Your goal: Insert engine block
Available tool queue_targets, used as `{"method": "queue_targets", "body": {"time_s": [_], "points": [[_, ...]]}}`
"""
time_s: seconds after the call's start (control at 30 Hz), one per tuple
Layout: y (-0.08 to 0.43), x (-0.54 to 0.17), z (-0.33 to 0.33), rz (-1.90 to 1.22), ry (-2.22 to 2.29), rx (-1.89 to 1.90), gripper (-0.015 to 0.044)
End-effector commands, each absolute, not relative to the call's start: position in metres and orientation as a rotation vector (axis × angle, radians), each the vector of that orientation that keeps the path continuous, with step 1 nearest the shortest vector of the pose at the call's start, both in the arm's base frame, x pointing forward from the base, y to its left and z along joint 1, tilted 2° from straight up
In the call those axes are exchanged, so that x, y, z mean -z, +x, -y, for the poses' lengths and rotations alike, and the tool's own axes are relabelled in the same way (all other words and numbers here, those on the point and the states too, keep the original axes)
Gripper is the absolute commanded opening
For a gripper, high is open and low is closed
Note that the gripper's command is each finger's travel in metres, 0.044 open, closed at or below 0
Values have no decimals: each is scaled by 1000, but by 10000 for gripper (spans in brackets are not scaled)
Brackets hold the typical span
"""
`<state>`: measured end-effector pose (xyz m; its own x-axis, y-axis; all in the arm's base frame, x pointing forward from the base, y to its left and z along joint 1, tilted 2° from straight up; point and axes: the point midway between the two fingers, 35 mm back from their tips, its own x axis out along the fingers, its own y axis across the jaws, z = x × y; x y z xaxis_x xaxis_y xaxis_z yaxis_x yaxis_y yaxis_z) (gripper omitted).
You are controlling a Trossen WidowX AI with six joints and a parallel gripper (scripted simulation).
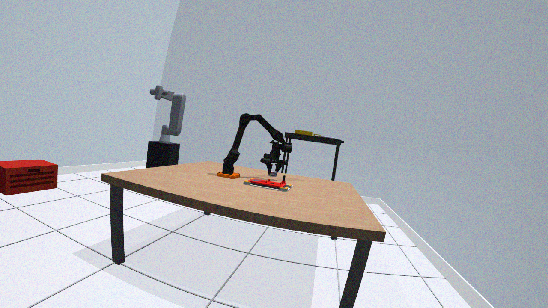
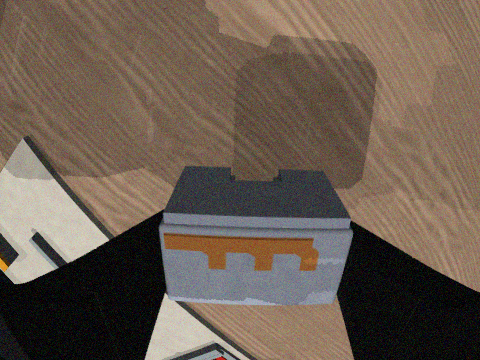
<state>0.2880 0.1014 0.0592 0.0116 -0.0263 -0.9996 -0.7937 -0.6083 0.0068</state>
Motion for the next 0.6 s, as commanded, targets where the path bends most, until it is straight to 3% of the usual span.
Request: {"method": "queue_targets", "body": {"time_s": [0.0,0.57], "points": [[290,-75,-103,-832,-1703,-1647,0],[287,-129,-103,-832,-1703,-1647,0]]}}
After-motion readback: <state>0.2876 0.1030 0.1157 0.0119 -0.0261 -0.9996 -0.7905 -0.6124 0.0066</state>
